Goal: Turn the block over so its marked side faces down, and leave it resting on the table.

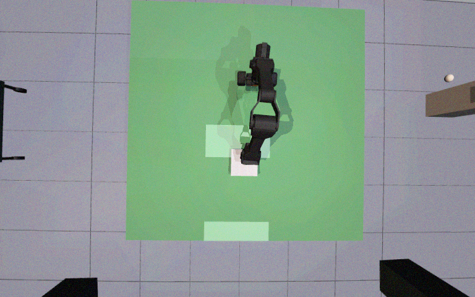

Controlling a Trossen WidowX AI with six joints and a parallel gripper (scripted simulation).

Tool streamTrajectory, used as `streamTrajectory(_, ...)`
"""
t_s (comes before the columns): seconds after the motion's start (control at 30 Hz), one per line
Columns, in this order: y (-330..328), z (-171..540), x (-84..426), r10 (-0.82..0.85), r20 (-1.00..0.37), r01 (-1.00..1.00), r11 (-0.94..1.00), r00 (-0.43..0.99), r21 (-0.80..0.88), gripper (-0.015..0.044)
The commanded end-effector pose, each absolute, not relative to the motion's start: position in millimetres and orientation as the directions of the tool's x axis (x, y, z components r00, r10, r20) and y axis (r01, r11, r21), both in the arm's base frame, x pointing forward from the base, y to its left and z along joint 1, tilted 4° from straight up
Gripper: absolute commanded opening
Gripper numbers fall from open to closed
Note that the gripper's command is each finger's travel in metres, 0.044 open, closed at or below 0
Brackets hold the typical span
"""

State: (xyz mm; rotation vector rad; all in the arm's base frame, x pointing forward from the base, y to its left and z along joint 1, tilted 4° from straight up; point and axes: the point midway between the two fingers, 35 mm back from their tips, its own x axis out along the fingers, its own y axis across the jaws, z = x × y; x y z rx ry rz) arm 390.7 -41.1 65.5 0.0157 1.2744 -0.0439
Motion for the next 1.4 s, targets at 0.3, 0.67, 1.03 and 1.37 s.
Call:
streamTrajectory(0.3,-40,66,389,-0.026,-0.878,0.041,0.999,0.478,-0.008,0.0000)
streamTrajectory(0.67,-40,67,384,-0.031,-0.813,0.040,0.999,0.581,-0.010,0.0000)
streamTrajectory(1.03,-41,53,393,-0.034,-0.751,0.042,0.999,0.659,-0.008,0.0000)
streamTrajectory(1.37,-42,39,399,-0.037,-0.642,0.042,0.999,0.766,-0.007,0.0000)
